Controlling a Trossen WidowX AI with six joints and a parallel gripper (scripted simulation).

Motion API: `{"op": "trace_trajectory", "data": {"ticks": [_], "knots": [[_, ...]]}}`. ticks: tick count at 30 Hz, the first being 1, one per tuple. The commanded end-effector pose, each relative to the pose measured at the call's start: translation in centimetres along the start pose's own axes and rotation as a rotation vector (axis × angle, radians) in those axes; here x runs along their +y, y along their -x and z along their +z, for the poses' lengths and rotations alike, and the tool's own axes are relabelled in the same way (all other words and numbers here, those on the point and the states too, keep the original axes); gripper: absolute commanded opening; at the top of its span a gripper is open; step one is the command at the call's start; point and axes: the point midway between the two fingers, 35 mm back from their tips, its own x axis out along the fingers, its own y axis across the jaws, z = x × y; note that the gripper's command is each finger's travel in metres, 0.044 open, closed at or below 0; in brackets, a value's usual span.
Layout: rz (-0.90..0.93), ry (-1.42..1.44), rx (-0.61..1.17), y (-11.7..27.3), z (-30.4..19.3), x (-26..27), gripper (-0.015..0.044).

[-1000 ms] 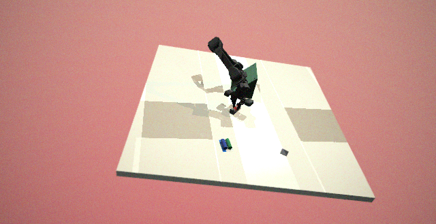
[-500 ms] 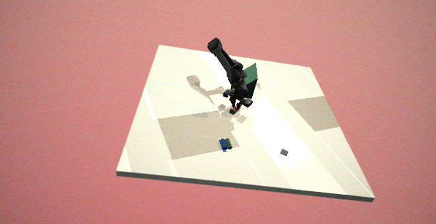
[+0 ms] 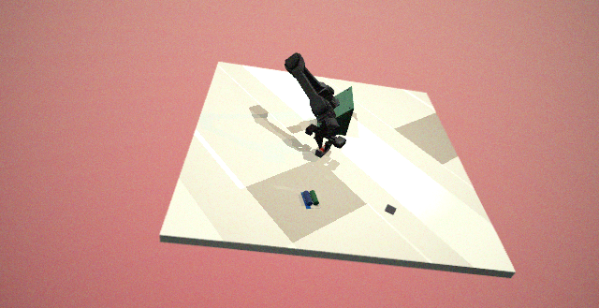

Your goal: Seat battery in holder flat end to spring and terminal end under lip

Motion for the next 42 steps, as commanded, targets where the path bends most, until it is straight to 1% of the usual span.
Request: {"op": "trace_trajectory", "data": {"ticks": [1, 15, 19, 30, 40, 42], "knots": [[0.002, 0.006, -0.001, 0.0, -0.5, 0.0, 0.0074], [-0.003, 0.005, 0.003, 0.0, -0.7, 0.0, 0.0074], [-0.003, 0.005, 0.003, 0.0, -0.7, 0.0, 0.0176], [-0.002, 0.007, -0.005, 1.4, -0.4, 0.0, 0.0176], [-0.002, 0.007, -0.006, 1.4, -0.4, 0.0, 0.0176], [0.005, 0.016, -0.009, 1.7, -0.2, -0.1, 0.0229]]}}
